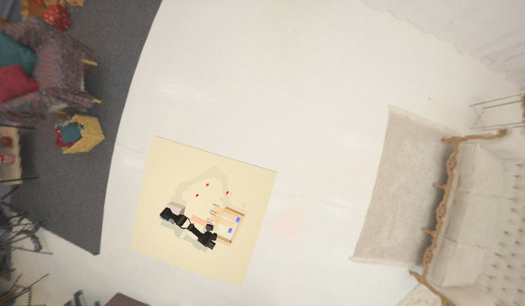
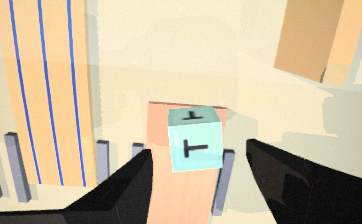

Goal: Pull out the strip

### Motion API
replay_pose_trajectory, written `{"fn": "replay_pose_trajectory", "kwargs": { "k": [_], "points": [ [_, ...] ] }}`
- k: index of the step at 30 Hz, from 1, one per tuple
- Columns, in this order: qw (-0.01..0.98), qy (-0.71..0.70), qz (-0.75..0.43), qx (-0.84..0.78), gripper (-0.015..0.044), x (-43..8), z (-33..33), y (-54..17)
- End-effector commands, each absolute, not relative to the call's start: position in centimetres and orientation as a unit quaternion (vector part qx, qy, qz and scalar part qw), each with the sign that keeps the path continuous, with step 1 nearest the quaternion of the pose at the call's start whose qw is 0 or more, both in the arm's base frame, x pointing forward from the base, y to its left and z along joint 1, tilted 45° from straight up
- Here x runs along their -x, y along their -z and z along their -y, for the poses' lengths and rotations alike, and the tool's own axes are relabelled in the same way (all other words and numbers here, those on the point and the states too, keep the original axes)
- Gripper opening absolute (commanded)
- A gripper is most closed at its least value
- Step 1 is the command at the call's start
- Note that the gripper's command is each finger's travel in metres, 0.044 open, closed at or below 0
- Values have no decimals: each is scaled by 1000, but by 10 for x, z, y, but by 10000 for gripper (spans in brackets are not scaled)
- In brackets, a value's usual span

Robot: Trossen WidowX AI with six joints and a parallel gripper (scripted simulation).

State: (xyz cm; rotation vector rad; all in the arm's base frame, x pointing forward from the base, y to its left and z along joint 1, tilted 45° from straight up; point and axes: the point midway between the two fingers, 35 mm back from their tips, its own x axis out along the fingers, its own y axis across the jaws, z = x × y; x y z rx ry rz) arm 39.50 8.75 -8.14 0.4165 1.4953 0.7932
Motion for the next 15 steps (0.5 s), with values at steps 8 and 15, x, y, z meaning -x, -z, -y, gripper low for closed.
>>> {"fn": "replay_pose_trajectory", "kwargs": {
  "k": [8,15],
  "points": [
    [641,-348,-658,-187,250,-391,-100,94],
    [641,-348,-658,-187,250,-389,-108,102]
  ]
}}
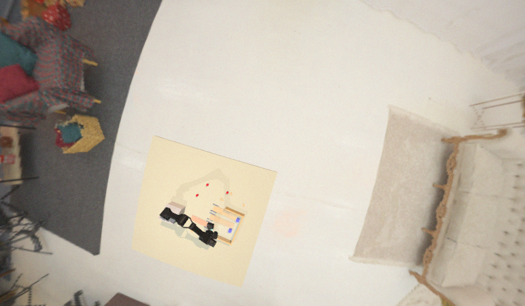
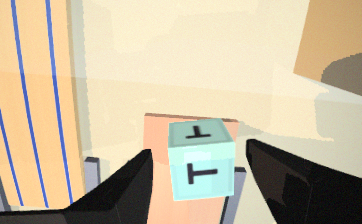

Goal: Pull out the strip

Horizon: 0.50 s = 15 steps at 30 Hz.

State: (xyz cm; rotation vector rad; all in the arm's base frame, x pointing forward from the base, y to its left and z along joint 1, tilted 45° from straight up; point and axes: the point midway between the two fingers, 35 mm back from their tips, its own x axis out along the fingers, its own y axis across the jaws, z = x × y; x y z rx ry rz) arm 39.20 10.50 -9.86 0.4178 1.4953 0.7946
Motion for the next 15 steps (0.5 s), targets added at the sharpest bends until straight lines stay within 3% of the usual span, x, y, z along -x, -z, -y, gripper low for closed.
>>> {"fn": "replay_pose_trajectory", "kwargs": {
  "k": [1,5,9,15],
  "points": [
    [641,-348,-658,-187,250,-389,-109,103],
    [641,-348,-658,-187,250,-389,-111,105],
    [642,-349,-657,-183,145,-390,-110,103],
    [642,-349,-657,-183,105,-390,-110,103]
  ]
}}
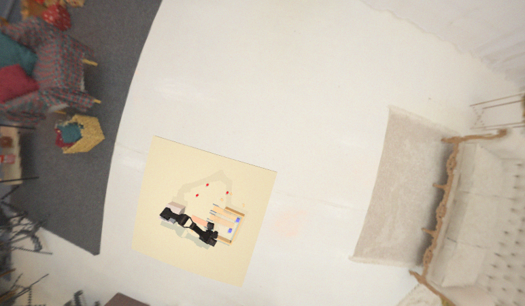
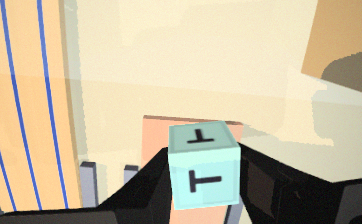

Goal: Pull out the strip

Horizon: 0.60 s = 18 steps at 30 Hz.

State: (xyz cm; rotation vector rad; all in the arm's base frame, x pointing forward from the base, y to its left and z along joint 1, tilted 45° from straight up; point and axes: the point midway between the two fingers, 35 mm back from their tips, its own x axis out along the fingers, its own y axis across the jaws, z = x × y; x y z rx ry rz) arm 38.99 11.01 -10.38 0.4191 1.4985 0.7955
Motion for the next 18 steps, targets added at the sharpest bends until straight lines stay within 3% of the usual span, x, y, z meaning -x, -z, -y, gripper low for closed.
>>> {"fn": "replay_pose_trajectory", "kwargs": {
  "k": [1,4,18],
  "points": [
    [642,-349,-657,-183,79,-390,-110,103],
    [642,-349,-657,-184,0,-388,-108,102],
    [640,-348,-659,-186,0,-341,-77,73]
  ]
}}
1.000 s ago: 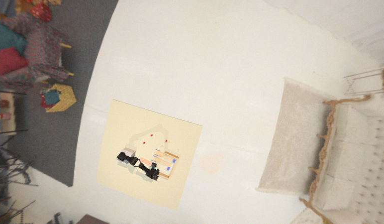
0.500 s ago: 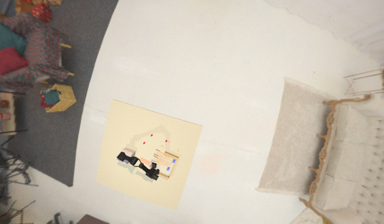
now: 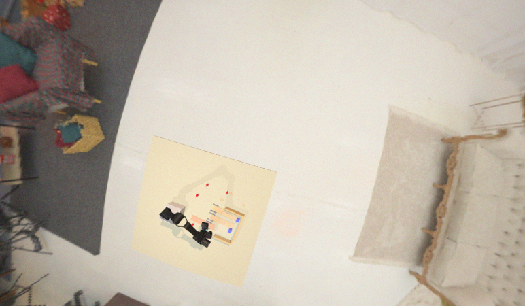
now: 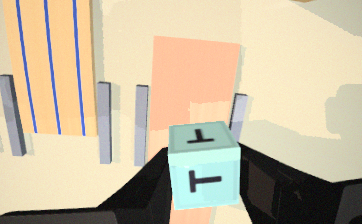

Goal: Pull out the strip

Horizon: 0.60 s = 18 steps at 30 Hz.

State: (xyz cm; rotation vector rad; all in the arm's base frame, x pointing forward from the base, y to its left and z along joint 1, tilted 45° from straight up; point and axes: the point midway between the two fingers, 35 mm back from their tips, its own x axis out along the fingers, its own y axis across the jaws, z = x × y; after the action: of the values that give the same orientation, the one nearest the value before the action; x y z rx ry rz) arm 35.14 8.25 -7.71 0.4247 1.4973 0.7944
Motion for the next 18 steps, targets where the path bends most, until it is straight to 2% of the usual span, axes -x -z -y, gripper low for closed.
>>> {"fn": "replay_pose_trajectory", "kwargs": {
  "k": [1,18],
  "points": [
    [640,-348,-659,-187,0,-337,-75,71],
    [640,-347,-660,-187,0,-294,-70,67]
  ]
}}
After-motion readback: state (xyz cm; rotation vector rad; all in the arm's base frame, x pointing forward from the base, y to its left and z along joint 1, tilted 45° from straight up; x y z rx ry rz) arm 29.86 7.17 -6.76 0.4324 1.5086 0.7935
